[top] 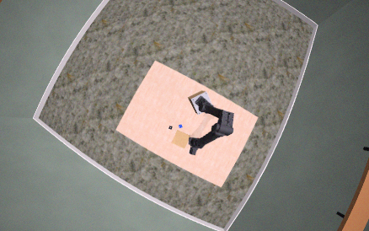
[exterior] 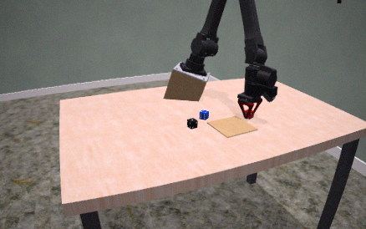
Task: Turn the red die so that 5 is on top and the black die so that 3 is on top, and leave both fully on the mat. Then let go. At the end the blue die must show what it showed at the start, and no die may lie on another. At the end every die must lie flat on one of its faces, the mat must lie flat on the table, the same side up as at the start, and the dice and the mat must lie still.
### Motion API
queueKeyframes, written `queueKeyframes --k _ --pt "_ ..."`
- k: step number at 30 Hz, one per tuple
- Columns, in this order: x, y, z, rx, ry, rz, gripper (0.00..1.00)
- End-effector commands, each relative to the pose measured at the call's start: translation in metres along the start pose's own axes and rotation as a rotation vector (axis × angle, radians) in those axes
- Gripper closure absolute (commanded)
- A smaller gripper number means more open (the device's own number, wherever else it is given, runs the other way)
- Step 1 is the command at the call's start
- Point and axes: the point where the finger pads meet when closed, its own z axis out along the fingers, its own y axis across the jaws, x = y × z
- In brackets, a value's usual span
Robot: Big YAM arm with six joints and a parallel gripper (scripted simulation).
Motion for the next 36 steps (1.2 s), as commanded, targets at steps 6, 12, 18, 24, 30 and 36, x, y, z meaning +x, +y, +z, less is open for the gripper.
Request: queueKeyframes --k 6,12,18,24,30,36 --pt "-0.0109 0.0027 -0.0042 0.006 -0.034 -0.009 0.56" --pt "-0.0109 0.0027 -0.0042 0.006 -0.034 -0.01 0.75" --pt "-0.0109 0.0027 -0.0042 0.006 -0.034 -0.01 0.75" --pt "-0.0109 0.0027 -0.0042 0.006 -0.034 -0.01 0.75" --pt "-0.0109 0.0027 -0.0042 0.006 -0.034 -0.01 0.75" --pt "-0.0109 0.0027 -0.0042 0.006 -0.034 -0.01 0.75"
